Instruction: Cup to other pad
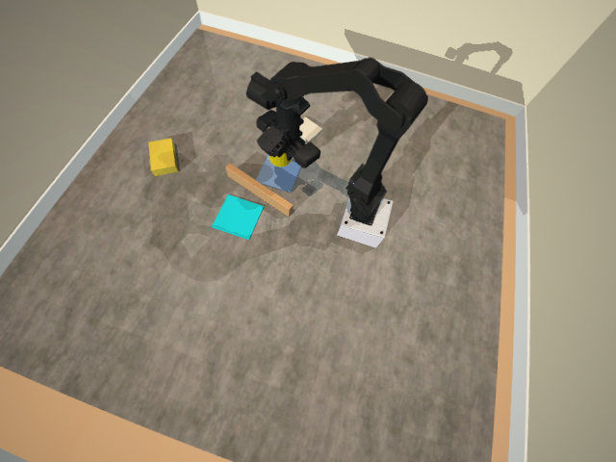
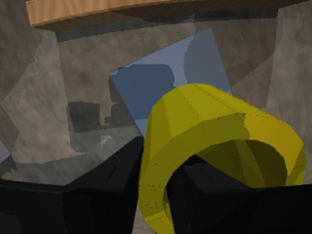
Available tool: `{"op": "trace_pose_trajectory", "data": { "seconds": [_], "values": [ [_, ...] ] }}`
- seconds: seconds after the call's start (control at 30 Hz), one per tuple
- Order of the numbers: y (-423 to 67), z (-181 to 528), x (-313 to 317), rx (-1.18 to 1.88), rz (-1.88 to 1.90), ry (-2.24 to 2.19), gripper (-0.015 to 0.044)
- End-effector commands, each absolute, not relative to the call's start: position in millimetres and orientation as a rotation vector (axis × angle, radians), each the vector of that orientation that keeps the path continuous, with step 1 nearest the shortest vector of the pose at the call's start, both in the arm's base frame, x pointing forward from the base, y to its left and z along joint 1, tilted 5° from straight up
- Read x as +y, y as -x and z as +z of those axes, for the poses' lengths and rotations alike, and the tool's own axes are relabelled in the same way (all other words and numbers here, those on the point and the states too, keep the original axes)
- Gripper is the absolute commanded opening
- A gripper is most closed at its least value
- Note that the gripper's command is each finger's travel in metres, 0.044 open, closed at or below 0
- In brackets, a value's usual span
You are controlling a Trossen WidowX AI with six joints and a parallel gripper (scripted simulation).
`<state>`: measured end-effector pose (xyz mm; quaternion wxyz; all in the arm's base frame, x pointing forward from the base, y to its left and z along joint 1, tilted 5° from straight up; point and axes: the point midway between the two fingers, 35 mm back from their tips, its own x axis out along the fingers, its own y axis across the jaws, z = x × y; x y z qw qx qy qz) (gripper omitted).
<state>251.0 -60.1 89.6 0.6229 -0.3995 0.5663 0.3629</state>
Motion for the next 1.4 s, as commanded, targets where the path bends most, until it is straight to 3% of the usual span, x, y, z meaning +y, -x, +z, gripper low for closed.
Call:
{"op": "trace_pose_trajectory", "data": {
  "seconds": [0.0, 1.37],
  "values": [
    [-253, 90, -54, 1.300, 0.832, 0.918, 0.0000],
    [-271, 92, 20, 1.291, 0.836, 0.914, 0.0000]
  ]
}}
